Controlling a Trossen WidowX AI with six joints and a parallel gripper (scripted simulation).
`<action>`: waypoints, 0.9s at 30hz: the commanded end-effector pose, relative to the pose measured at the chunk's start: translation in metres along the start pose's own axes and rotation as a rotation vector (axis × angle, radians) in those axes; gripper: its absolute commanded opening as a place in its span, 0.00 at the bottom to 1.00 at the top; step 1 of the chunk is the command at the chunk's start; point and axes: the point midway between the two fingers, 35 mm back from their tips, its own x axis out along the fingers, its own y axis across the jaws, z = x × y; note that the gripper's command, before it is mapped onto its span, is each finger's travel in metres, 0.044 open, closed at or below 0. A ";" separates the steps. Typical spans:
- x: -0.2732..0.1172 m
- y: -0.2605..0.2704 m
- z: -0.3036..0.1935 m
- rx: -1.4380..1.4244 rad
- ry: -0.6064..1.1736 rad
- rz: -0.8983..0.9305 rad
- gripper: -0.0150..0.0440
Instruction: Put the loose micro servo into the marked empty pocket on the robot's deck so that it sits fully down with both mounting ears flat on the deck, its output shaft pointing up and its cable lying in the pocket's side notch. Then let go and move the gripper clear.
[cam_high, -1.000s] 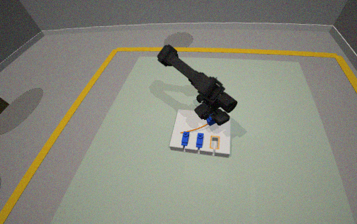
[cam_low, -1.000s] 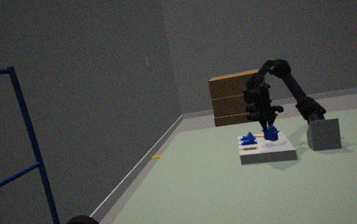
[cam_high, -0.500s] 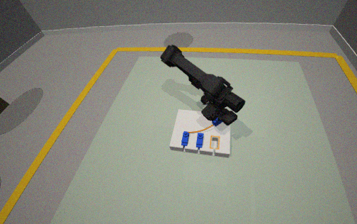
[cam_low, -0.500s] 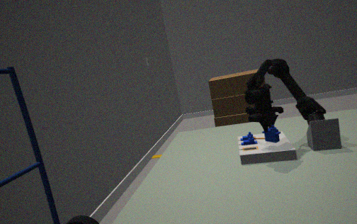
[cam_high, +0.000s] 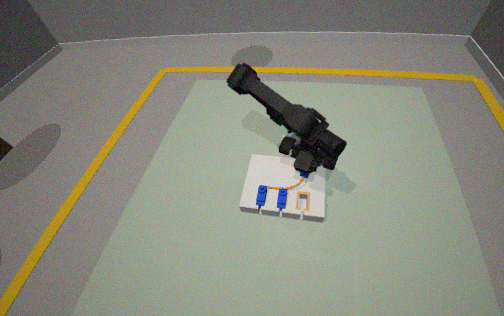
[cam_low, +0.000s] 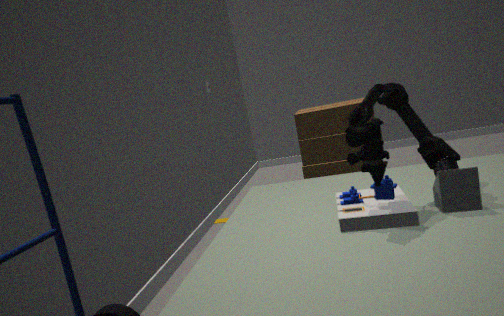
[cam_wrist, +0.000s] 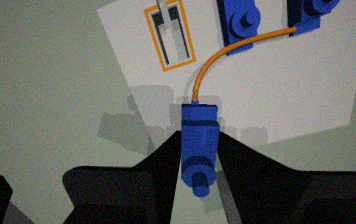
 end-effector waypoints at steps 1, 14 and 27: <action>0.000 0.001 -0.001 -0.167 0.004 0.006 0.25; 0.000 0.002 0.001 -0.287 0.004 0.006 0.25; -0.001 0.015 0.049 -0.286 0.002 0.006 0.25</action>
